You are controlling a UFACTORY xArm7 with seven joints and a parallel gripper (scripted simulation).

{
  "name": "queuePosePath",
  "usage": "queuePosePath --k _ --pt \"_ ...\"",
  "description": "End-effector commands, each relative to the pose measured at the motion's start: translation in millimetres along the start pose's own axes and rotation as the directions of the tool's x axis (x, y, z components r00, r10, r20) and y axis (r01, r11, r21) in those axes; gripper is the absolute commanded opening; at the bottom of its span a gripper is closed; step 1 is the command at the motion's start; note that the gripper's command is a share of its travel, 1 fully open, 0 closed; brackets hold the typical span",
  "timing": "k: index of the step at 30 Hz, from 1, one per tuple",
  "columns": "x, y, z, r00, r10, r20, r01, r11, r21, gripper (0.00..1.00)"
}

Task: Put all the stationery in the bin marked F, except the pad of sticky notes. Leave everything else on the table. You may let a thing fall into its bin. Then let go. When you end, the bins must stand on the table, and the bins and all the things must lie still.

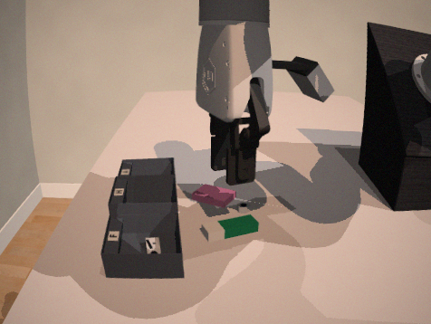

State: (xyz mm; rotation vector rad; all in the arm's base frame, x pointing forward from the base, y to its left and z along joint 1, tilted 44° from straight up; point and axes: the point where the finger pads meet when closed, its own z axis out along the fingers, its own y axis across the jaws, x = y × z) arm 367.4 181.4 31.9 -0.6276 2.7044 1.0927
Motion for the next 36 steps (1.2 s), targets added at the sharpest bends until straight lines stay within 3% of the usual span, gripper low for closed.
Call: queuePosePath --k 1,23,36 --pt "-1 -1 -1 1.0 0.003 0.003 -0.003 1.0 0.002 0.38" --pt "-1 -1 -1 1.0 0.003 0.003 -0.003 1.0 0.002 0.38" --pt "-1 -1 43 1.0 0.003 0.003 -0.003 1.0 0.002 0.38"
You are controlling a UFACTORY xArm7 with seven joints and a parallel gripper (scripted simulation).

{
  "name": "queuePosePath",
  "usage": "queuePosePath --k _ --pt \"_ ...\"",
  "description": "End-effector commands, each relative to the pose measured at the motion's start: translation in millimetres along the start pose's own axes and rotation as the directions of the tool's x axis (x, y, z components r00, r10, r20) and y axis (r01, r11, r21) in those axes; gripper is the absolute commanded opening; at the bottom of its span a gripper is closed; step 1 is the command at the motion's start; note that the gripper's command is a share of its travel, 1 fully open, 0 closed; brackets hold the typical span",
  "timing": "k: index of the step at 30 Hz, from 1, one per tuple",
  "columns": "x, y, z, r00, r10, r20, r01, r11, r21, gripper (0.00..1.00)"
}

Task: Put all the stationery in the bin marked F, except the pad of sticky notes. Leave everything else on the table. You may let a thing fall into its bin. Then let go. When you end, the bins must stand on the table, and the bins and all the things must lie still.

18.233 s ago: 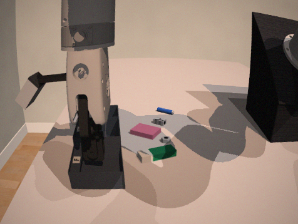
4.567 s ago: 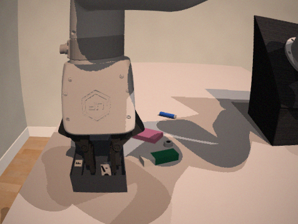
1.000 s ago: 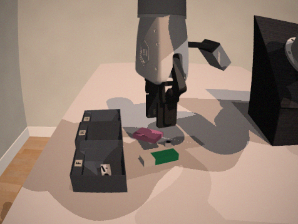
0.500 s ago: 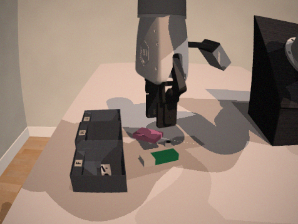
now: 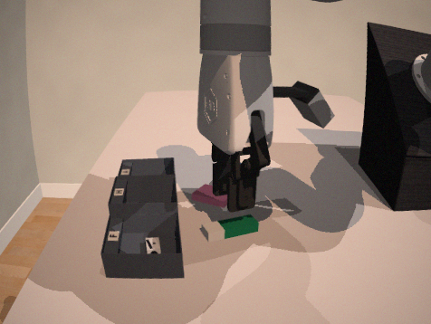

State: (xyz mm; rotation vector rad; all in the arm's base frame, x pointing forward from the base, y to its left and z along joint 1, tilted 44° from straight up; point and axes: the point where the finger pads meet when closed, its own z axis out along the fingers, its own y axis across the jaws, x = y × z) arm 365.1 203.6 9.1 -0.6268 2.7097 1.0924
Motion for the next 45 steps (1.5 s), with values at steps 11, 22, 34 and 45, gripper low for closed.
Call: queuePosePath --k 11,22,34,45 --pt "-4 -3 28 1.0 0.0 0.007 0.0 1.0 0.002 0.38" --pt "-3 -2 40 1.0 0.0 0.007 0.0 1.0 0.002 0.38" --pt "-3 -2 40 1.0 0.0 0.007 0.0 1.0 0.002 0.38" --pt "-3 -2 40 1.0 0.0 0.007 0.0 1.0 0.002 0.0"
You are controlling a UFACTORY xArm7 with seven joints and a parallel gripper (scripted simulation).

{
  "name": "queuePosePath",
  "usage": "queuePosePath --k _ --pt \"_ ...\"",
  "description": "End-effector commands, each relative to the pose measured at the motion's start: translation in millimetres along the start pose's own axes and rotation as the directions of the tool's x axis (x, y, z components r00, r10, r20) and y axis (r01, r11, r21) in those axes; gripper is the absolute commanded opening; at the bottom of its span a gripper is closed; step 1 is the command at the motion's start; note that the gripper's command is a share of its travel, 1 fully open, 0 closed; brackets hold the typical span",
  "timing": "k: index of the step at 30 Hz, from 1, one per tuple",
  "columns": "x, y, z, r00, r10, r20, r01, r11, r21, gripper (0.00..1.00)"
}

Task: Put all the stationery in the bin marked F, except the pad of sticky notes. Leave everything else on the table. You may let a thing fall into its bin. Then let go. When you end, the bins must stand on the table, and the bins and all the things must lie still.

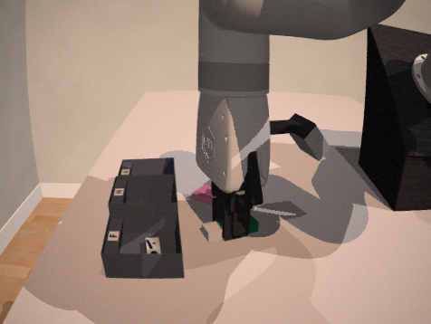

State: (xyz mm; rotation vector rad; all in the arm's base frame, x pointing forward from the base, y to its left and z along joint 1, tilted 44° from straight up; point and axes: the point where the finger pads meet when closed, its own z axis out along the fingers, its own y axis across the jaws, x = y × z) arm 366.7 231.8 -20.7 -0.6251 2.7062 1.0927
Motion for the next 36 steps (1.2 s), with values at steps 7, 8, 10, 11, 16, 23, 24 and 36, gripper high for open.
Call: queuePosePath --k 7,8,10,11,16,23,24,36 --pt "-1 -1 -1 1.0 0.001 0.003 -0.001 1.0 0.002 0.0" --pt "-1 -1 -1 1.0 0.001 0.003 -0.001 1.0 0.002 0.0" --pt "-1 -1 -1 1.0 0.001 0.003 -0.001 1.0 0.002 0.0" --pt "-1 -1 -1 1.0 0.001 0.003 -0.001 1.0 0.002 0.0" --pt "-1 -1 -1 1.0 0.001 0.003 -0.001 1.0 0.002 0.0" --pt "-1 -1 -1 1.0 0.001 0.003 -0.001 1.0 0.002 0.0" --pt "-1 -1 -5 1.0 0.001 0.003 -0.001 1.0 0.002 0.0" --pt "-1 -1 -45 1.0 0.001 0.003 -0.001 1.0 0.002 0.0"
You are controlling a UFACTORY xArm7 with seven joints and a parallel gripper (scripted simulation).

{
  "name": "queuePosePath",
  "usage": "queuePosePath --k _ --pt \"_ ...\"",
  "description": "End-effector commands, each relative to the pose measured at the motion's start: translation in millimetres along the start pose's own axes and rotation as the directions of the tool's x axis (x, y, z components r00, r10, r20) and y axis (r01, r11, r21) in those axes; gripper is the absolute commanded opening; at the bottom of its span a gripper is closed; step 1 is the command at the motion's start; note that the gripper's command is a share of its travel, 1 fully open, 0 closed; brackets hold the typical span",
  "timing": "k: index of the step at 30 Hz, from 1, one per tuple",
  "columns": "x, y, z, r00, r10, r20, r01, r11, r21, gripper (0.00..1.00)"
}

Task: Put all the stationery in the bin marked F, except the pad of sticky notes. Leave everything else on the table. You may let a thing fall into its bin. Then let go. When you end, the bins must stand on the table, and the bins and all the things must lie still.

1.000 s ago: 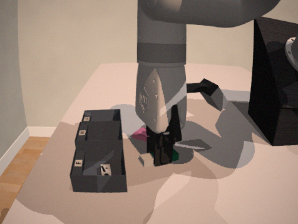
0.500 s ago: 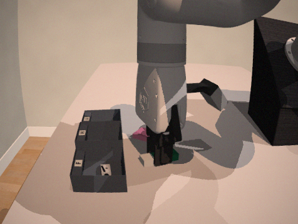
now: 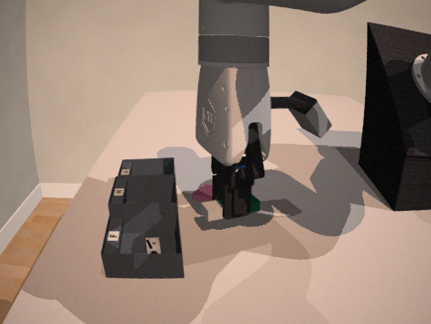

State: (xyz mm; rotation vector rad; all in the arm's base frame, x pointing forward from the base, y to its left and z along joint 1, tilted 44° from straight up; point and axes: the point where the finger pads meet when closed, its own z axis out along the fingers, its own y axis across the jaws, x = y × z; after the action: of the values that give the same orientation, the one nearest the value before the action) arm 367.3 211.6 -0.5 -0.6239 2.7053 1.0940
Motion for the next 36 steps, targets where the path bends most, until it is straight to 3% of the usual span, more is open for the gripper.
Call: queuePosePath --k 1,7,30,36 --pt "-1 0 -16 1.0 0.0 0.002 0.0 1.0 0.003 0.0" --pt "-1 0 -33 1.0 0.0 0.002 0.0 1.0 0.002 0.0" --pt "-1 0 -39 1.0 0.0 0.002 0.0 1.0 0.002 0.0" --pt "-24 4 -39 1.0 0.0 0.002 0.0 1.0 0.003 0.0"
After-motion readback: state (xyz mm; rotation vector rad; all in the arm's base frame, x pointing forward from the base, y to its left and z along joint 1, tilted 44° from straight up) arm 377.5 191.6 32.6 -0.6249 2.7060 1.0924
